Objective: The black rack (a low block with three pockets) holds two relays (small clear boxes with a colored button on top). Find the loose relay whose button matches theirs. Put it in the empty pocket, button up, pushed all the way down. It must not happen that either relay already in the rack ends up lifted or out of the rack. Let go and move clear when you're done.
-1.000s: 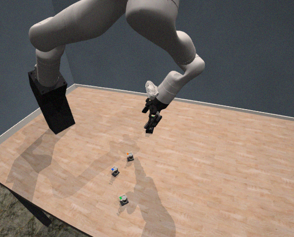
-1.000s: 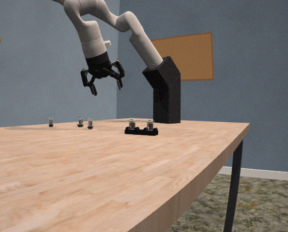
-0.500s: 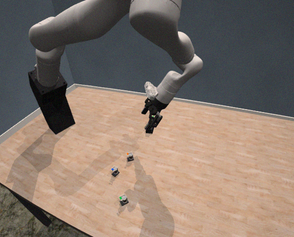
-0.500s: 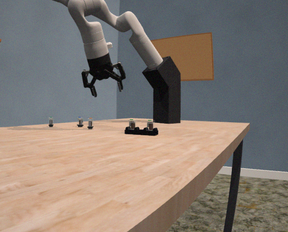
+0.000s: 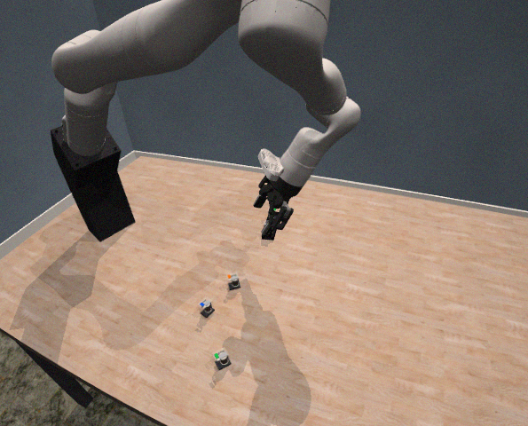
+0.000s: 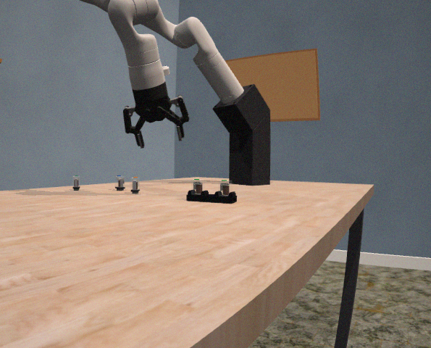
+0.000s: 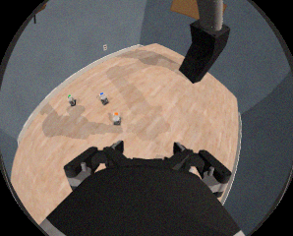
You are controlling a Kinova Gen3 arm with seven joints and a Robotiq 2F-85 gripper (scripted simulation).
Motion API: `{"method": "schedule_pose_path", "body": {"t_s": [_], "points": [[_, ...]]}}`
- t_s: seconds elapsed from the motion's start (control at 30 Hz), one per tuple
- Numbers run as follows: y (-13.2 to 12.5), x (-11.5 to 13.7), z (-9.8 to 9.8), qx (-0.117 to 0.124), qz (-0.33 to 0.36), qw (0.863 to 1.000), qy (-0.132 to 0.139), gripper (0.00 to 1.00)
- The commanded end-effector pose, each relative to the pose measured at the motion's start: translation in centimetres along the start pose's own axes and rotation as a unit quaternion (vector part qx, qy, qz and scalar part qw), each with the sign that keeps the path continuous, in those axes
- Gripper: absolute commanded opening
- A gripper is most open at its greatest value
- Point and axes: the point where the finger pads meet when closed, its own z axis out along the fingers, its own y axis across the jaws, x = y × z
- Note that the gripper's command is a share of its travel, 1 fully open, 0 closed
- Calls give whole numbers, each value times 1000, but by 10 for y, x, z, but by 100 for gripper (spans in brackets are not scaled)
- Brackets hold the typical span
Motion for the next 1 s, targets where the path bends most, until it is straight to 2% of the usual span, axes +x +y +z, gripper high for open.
{"method": "schedule_pose_path", "body": {"t_s": [0.0,0.03,0.07,0.27,0.3,0.5,0.53,0.7,0.73,0.97], "points": [[3,0,-1,0,-4,1000,0,100],[3,0,-1,0,-4,1000,0,100],[3,-3,2,11,-16,1000,-4,100],[3,-3,2,11,-16,1000,-4,100],[4,-5,4,21,-28,999,-8,100],[4,-5,4,21,-28,999,-8,100],[4,-8,5,32,-40,999,-11,100],[4,-8,5,32,-40,999,-11,100],[5,-11,7,42,-53,998,-15,100],[5,-11,7,42,-53,998,-15,100]]}}
